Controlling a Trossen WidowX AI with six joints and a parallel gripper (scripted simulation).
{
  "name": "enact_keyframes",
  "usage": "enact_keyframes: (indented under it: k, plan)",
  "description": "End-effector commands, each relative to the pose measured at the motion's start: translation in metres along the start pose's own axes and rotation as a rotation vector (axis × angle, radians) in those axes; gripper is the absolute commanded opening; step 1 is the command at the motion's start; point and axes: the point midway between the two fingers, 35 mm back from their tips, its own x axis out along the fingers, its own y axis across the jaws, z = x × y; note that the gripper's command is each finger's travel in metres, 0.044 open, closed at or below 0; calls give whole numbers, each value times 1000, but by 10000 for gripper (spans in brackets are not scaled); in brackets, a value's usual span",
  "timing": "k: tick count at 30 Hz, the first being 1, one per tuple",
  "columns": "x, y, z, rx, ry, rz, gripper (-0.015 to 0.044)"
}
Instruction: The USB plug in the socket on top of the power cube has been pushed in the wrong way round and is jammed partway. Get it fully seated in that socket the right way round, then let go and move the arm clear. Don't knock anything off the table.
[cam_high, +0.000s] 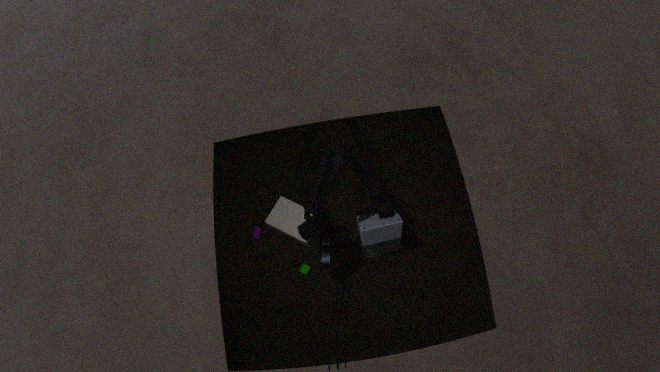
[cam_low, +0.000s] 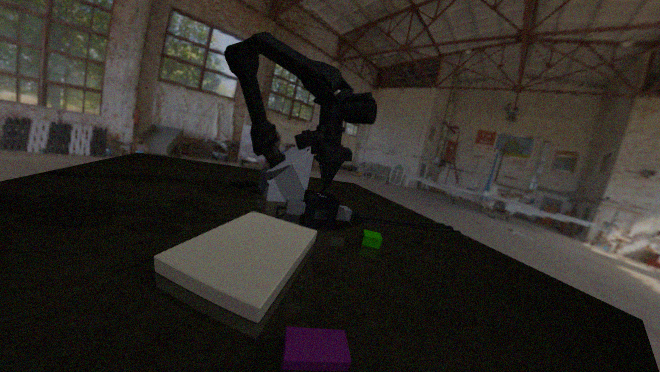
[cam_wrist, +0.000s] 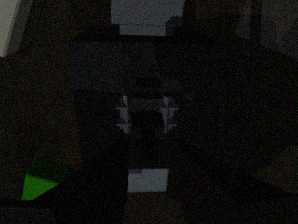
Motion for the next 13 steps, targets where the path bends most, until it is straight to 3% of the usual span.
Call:
enact_keyframes:
  k: [1,13]
  plan:
    - [-1,0,0,0,0,0,95]
    - [-13,0,-2,0,0,0,95]
